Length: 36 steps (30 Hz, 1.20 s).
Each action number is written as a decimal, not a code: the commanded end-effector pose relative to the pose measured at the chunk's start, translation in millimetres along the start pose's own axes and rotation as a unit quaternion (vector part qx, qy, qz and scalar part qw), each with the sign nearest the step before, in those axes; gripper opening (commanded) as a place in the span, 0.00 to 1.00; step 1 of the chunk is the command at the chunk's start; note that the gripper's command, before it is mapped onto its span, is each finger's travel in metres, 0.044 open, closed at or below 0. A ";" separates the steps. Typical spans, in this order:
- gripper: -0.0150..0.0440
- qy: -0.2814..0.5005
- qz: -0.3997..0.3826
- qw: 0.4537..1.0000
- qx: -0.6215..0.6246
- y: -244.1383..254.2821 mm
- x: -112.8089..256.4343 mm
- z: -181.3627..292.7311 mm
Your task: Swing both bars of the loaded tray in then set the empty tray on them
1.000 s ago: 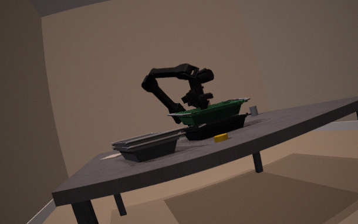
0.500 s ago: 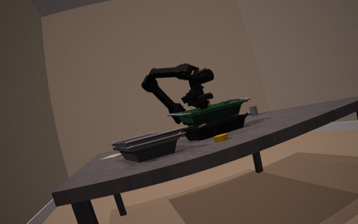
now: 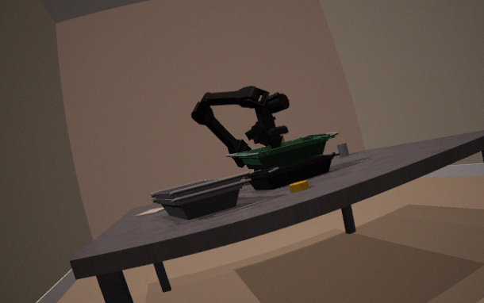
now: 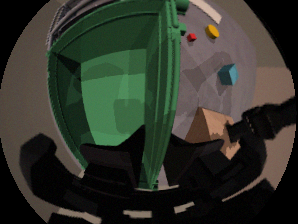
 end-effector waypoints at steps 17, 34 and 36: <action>0.25 0.003 0.011 1.000 0.009 -5.9 -12.5 3.4; 0.25 0.003 0.011 1.000 0.009 -5.9 -12.5 3.4; 0.25 0.003 0.011 1.000 0.009 -5.9 -12.5 3.4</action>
Point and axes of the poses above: the point midway between the two fingers, 35 mm back from their tips, its own x axis back along the fingers, its own y axis across the jaws, z = x × y, the point moved 1 cm from there along x, back along the fingers, and after that the axes turned 9 degrees about x, right-handed, at the moved point
